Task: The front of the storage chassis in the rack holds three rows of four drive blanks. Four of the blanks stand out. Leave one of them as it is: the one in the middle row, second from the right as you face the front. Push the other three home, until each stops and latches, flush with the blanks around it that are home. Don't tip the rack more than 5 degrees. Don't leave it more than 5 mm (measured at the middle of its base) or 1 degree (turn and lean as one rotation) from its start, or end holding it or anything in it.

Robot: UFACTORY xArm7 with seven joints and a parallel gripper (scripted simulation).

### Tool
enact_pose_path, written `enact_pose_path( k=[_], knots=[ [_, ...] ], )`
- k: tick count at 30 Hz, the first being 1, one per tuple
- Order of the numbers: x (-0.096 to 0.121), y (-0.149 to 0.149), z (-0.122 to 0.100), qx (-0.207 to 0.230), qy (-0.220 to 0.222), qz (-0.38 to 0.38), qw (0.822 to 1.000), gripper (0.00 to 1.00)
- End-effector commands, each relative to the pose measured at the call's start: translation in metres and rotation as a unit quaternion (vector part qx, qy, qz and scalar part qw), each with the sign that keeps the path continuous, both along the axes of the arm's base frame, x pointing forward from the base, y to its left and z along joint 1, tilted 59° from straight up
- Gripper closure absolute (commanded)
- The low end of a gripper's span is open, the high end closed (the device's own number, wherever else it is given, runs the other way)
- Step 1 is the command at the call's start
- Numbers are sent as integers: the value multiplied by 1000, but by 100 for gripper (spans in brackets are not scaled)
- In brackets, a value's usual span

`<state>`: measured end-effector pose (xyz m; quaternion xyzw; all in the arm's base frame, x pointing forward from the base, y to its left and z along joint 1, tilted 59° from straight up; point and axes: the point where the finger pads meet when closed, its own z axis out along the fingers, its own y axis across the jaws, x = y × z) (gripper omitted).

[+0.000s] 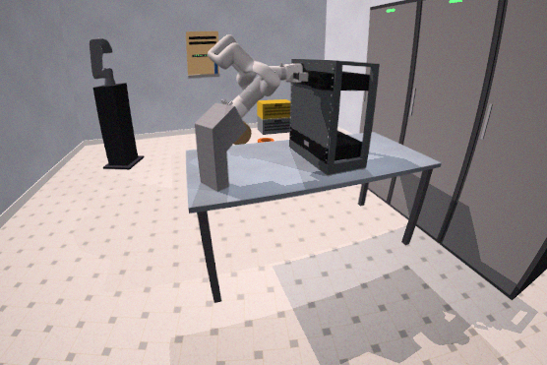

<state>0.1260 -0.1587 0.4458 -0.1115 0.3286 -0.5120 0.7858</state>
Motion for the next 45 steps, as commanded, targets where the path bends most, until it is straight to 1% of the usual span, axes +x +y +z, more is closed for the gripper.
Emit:
enact_pose_path(
  k=[1,28,32,36,38,45],
  knots=[
    [0,0,0,0,1,0,1000,100],
    [0,0,0,0,1,0,1000,100],
    [-6,1,-7,0,1,0,1000,100],
    [-17,4,-21,0,1,0,1000,100],
    [-17,4,-21,0,1,0,1000,100],
    [-43,11,-52,0,1,0,1000,100]
  ],
)
